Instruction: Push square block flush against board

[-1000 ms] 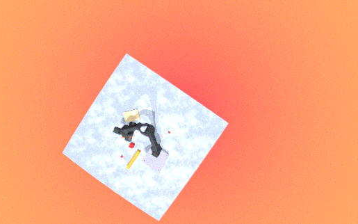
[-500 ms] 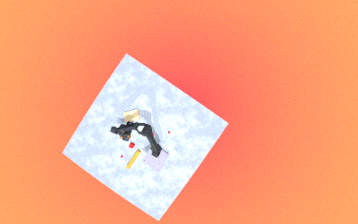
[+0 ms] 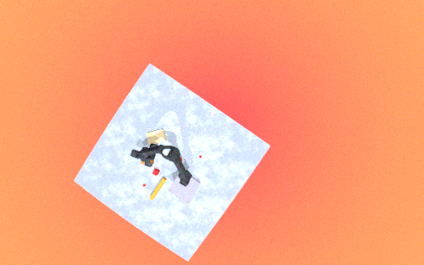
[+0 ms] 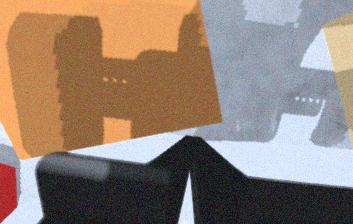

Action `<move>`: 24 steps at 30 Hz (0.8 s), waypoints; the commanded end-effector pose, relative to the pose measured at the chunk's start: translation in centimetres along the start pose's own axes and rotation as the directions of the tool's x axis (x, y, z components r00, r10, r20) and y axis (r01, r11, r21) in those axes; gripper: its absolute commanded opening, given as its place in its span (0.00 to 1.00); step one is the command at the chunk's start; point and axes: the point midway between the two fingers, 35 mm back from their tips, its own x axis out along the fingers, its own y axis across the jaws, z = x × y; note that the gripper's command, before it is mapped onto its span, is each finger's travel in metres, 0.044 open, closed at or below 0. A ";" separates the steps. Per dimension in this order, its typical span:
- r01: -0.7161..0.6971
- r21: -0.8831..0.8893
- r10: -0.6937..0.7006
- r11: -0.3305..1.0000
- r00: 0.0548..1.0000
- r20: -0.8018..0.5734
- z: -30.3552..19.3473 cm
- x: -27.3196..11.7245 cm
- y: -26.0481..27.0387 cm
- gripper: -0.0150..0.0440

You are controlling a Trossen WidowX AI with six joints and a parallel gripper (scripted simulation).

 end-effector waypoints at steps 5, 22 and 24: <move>-0.003 -0.001 0.003 1.000 1.000 -0.002 -1.3 0.1 0.0 0.25; -0.003 -0.002 0.003 1.000 1.000 -0.003 -4.1 0.2 0.1 0.25; -0.003 -0.002 0.003 1.000 1.000 -0.003 -4.3 0.3 0.1 0.25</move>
